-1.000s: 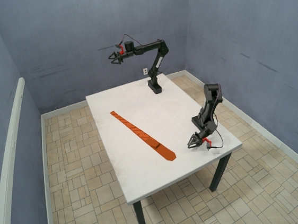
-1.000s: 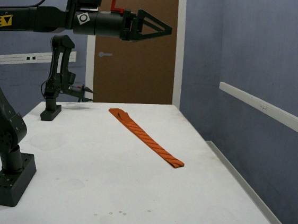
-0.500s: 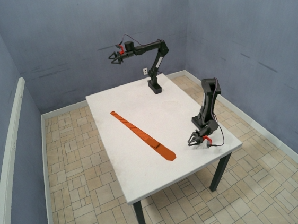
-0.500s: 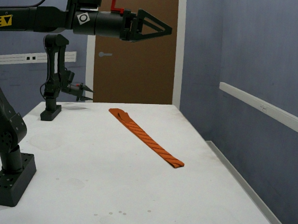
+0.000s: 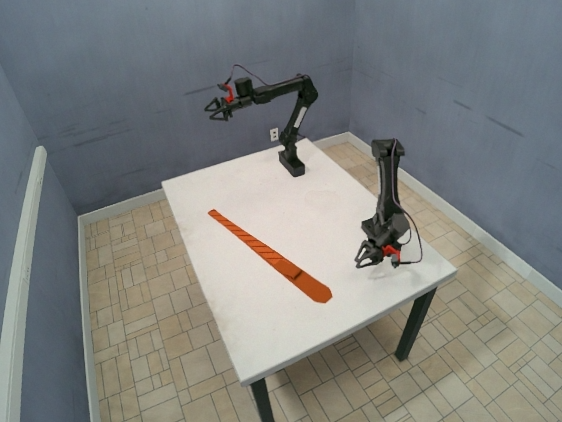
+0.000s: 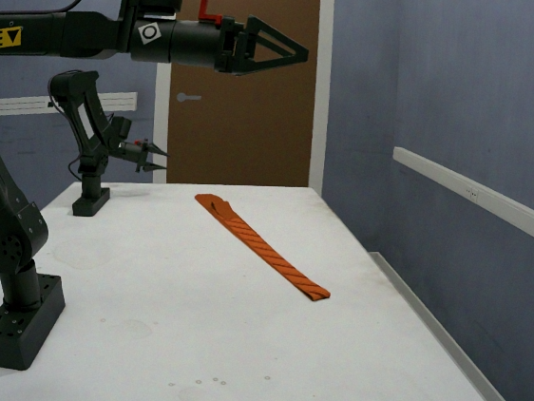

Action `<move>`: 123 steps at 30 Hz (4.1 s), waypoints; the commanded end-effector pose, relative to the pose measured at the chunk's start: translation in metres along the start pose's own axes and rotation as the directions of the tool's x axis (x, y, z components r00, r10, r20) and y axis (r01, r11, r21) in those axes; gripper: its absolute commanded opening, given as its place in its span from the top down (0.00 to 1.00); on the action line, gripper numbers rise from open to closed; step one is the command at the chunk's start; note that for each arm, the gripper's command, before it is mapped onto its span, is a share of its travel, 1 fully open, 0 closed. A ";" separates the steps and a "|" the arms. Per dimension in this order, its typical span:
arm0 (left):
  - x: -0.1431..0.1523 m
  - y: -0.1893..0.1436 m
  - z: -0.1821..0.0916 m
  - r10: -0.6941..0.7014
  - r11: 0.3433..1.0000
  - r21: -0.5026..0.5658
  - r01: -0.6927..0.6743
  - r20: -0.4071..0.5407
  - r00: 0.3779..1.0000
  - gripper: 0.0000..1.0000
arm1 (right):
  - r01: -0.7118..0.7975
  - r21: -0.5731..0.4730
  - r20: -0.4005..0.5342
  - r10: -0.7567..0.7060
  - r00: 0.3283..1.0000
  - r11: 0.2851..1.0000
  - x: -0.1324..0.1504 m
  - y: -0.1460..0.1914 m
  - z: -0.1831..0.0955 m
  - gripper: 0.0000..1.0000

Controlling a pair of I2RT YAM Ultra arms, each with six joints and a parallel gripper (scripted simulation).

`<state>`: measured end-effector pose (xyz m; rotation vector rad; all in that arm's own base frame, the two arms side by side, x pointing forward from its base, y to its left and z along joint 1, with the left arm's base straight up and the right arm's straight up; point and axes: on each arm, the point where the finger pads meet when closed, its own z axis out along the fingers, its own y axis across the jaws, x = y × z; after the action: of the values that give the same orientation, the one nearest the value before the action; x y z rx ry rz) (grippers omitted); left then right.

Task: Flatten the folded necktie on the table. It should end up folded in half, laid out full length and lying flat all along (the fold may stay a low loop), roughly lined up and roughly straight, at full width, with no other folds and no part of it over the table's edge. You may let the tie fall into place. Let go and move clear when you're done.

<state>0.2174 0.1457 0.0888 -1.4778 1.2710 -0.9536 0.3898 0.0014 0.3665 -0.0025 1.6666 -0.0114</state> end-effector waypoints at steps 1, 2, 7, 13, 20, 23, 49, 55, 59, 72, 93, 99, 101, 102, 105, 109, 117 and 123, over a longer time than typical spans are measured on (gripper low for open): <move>0.007 0.006 -0.004 -0.082 0.996 0.062 0.068 0.243 0.967 0.57 | -0.010 -0.007 0.075 0.010 0.997 1.000 -0.032 -0.001 -0.010 0.00; 0.007 0.004 -0.004 -0.082 0.996 0.062 0.068 0.243 0.967 0.57 | -0.010 -0.007 0.075 0.010 0.997 1.000 -0.032 -0.001 -0.010 0.00; 0.007 -0.003 -0.006 -0.082 0.996 0.062 0.068 0.243 0.967 0.57 | -0.010 -0.007 0.075 0.010 0.997 1.000 -0.032 -0.001 -0.010 0.00; 0.007 -0.013 -0.009 -0.082 0.996 0.062 0.068 0.243 0.967 0.57 | -0.010 -0.007 0.075 0.010 0.997 1.000 -0.032 -0.001 -0.010 0.00; 0.007 -0.018 -0.010 -0.079 0.996 0.061 0.066 0.243 0.967 0.57 | -0.010 -0.007 0.075 0.010 0.997 1.000 -0.032 -0.001 -0.010 0.00; 0.007 -0.018 -0.010 -0.073 0.996 0.058 0.060 0.242 0.968 0.57 | -0.010 -0.007 0.075 0.010 0.997 1.000 -0.032 -0.001 -0.010 0.00; 0.007 -0.018 -0.010 0.756 0.633 -0.231 -0.739 -0.023 0.655 0.57 | -0.010 -0.007 0.075 0.010 0.997 1.000 -0.032 -0.001 -0.010 0.00; 0.007 -0.018 -0.010 0.875 0.428 -0.254 -0.867 -0.123 0.468 0.57 | -0.010 -0.007 0.075 0.010 0.997 1.000 -0.032 -0.001 -0.010 0.00; 0.007 -0.018 -0.010 0.916 0.312 -0.257 -0.915 -0.175 0.361 0.57 | -0.010 -0.007 0.075 0.010 0.997 1.000 -0.032 -0.001 -0.010 0.00; 0.007 -0.018 -0.010 0.950 0.082 -0.243 -0.967 -0.273 0.149 0.57 | -0.010 -0.007 0.075 0.010 0.997 1.000 -0.032 -0.001 -0.010 0.00; 0.007 -0.018 -0.010 0.950 0.082 -0.243 -0.967 -0.273 0.149 0.57 | -0.003 -0.019 0.062 0.004 0.998 1.000 -0.026 0.006 -0.009 0.07; 0.007 -0.018 -0.010 0.950 0.082 -0.243 -0.967 -0.273 0.149 0.57 | 0.012 -0.046 0.030 -0.011 0.999 0.999 -0.012 0.022 -0.007 0.14; 0.007 -0.018 -0.010 0.950 0.082 -0.243 -0.967 -0.273 0.149 0.57 | 0.018 -0.059 0.016 -0.017 1.000 0.998 -0.005 0.029 -0.006 0.16; 0.007 -0.018 -0.010 0.950 0.082 -0.243 -0.967 -0.273 0.149 0.57 | 0.022 -0.066 0.009 -0.021 1.000 0.998 -0.002 0.032 -0.005 0.17; 0.007 -0.018 -0.010 0.950 0.082 -0.243 -0.967 -0.273 0.149 0.57 | 0.032 -0.088 -0.015 -0.034 0.999 0.996 0.009 0.045 -0.004 0.20; 0.007 -0.018 -0.010 0.950 0.082 -0.243 -0.967 -0.273 0.149 0.57 | 0.040 -0.105 -0.033 -0.043 0.999 0.994 0.018 0.054 -0.003 0.22; 0.007 -0.018 -0.010 0.950 0.082 -0.243 -0.967 -0.273 0.149 0.57 | 0.070 -0.183 -0.113 -0.092 0.989 0.981 0.056 0.096 0.003 0.31; 0.007 -0.018 -0.010 0.950 0.082 -0.243 -0.967 -0.273 0.149 0.57 | 0.087 -0.239 -0.167 -0.129 0.977 0.967 0.084 0.126 0.007 0.36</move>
<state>0.2080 0.1352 0.0932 -0.4714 2.1101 0.2339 0.3870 0.1209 0.2890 -0.2680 1.8259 0.1219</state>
